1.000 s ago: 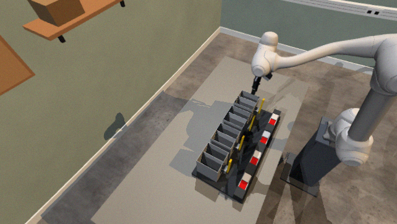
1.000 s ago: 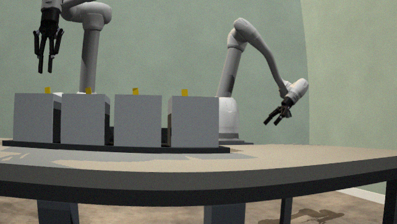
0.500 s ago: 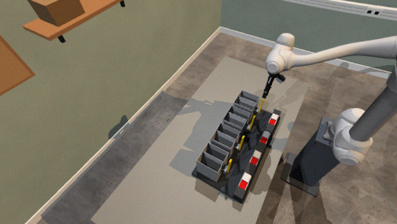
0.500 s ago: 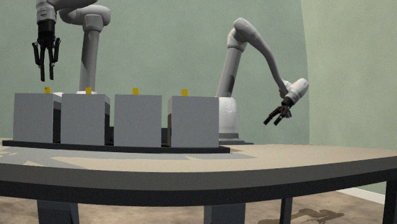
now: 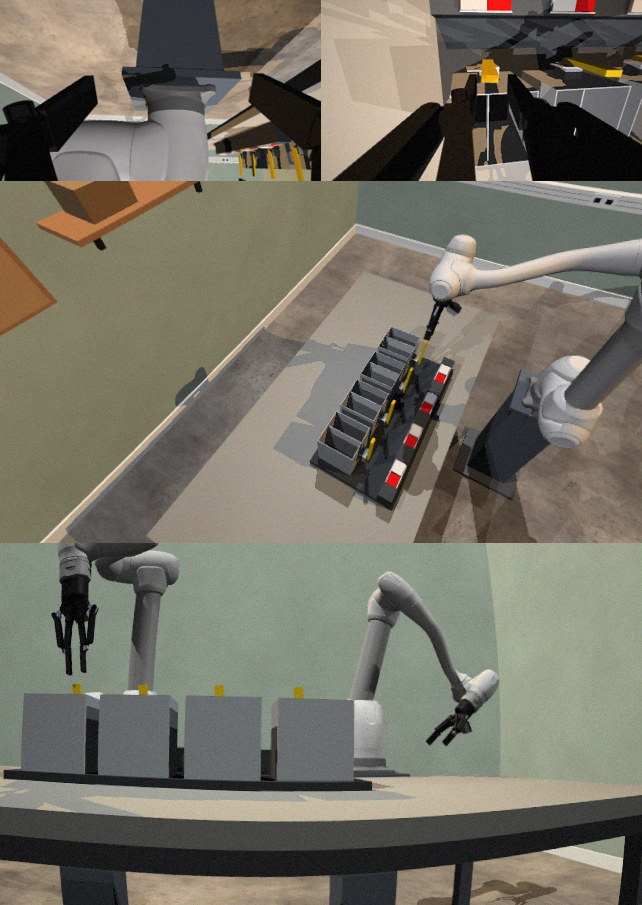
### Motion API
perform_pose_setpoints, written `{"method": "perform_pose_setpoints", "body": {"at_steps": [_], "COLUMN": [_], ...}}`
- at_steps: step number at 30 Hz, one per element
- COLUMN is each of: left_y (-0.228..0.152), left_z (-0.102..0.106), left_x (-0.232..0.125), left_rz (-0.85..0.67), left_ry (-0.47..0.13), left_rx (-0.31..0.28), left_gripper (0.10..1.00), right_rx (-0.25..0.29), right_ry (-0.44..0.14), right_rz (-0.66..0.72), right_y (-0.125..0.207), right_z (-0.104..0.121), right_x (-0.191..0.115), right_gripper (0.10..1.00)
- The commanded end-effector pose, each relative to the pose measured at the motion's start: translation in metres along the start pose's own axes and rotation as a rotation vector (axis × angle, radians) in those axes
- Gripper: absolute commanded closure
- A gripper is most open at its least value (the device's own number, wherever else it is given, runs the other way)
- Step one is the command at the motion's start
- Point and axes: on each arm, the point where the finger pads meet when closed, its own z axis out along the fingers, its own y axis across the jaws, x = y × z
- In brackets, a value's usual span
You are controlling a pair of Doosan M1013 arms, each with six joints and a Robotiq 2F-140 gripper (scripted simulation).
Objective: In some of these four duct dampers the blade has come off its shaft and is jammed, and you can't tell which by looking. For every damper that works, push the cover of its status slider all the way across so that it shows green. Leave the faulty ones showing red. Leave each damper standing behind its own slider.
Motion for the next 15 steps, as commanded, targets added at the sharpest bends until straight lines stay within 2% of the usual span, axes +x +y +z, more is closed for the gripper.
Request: {"method": "perform_pose_setpoints", "body": {"at_steps": [1,15], "left_y": [0.0,0.0], "left_z": [0.0,0.0], "left_x": [0.0,0.0], "left_rz": [0.0,0.0], "left_ry": [0.001,0.001], "left_rx": [0.0,0.0], "left_gripper": [0.098,0.098], "right_rx": [-0.001,-0.001], "right_ry": [0.0,0.001], "right_rz": [-0.001,-0.001], "right_y": [0.0,0.0], "right_z": [0.002,0.021], "right_x": [0.0,0.0], "right_gripper": [0.795,0.795]}}
